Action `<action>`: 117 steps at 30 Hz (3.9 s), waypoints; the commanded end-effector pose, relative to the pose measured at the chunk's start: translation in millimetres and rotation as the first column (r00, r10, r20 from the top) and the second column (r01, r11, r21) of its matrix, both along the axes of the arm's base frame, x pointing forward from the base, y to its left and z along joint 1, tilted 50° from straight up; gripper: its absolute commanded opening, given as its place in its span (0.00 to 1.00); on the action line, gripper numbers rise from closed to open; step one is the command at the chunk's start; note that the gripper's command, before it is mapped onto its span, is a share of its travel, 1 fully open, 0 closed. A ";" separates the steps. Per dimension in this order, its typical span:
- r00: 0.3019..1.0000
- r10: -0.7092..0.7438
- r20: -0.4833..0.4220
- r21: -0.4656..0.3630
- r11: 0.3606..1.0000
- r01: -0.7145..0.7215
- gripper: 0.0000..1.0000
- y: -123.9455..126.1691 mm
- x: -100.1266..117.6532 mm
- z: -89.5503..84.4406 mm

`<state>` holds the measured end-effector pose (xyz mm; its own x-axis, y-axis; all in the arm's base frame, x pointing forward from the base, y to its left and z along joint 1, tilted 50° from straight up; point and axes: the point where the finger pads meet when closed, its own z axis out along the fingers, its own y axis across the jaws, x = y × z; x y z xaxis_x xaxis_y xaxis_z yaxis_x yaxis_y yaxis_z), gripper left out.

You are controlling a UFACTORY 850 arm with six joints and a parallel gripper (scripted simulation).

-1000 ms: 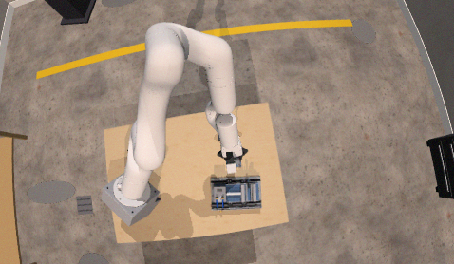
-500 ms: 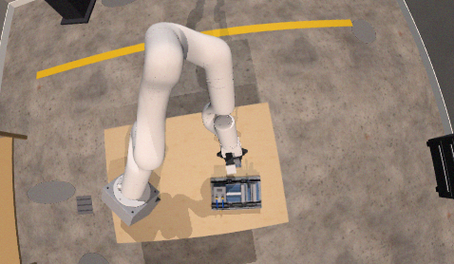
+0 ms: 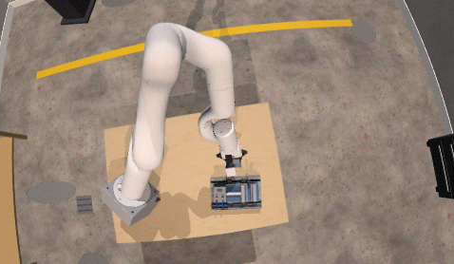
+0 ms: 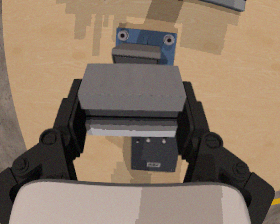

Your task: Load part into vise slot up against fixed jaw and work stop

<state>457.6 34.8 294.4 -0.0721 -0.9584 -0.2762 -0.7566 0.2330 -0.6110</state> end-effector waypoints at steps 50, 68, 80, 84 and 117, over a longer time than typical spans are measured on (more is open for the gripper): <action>0.970 0.242 0.013 0.309 0.922 -0.234 0.00 -4.3 1.6 0.0; 0.970 0.242 0.013 0.309 0.922 -0.234 0.00 -6.1 -0.3 2.2; 0.970 0.242 0.013 0.309 0.922 -0.234 0.00 -11.8 -6.1 9.1; 0.970 0.242 0.013 0.309 0.922 -0.234 0.00 -14.9 -9.3 12.9; 0.970 0.242 0.013 0.309 0.922 -0.234 0.00 -30.9 -25.7 32.3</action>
<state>432.0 4.5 325.8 0.1369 -0.8170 -0.5601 -0.8276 0.2164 -0.5180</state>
